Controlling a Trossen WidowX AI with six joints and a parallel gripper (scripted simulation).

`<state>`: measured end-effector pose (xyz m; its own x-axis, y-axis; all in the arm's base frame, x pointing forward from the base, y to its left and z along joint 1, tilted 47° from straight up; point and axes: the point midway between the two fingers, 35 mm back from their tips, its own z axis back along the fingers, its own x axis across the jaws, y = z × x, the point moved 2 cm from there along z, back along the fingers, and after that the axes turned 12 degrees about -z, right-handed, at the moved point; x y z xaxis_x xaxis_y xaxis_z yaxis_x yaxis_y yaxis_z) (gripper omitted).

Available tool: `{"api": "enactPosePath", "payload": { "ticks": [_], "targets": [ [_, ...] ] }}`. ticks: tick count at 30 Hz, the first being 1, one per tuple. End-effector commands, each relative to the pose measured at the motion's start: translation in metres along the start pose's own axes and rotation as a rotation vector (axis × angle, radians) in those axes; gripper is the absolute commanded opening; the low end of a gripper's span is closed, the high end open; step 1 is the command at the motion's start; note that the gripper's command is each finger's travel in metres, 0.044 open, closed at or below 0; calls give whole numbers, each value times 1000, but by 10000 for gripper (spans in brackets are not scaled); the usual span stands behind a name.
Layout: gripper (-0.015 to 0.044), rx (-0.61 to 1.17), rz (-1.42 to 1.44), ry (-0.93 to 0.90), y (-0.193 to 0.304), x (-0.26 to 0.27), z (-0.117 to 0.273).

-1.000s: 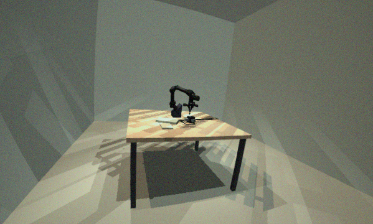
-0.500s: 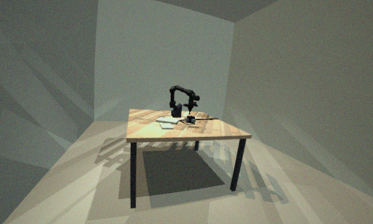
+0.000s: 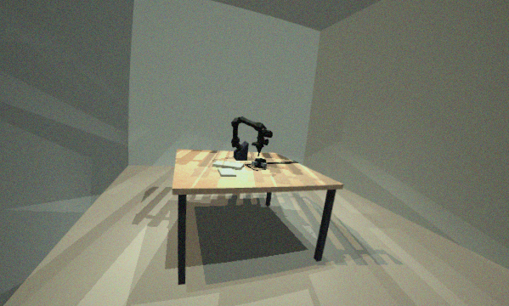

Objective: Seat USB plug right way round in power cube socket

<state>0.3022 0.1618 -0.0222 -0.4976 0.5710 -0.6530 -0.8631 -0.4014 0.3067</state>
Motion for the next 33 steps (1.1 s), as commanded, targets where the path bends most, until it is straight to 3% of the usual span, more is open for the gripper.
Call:
{"api": "enactPosePath", "payload": {
  "ticks": [1, 33],
  "targets": [
    [0, 1, 99, 0, 0, 0, -1],
    [0, 1, 937, 0, 0, 0, -1]
  ]
}}
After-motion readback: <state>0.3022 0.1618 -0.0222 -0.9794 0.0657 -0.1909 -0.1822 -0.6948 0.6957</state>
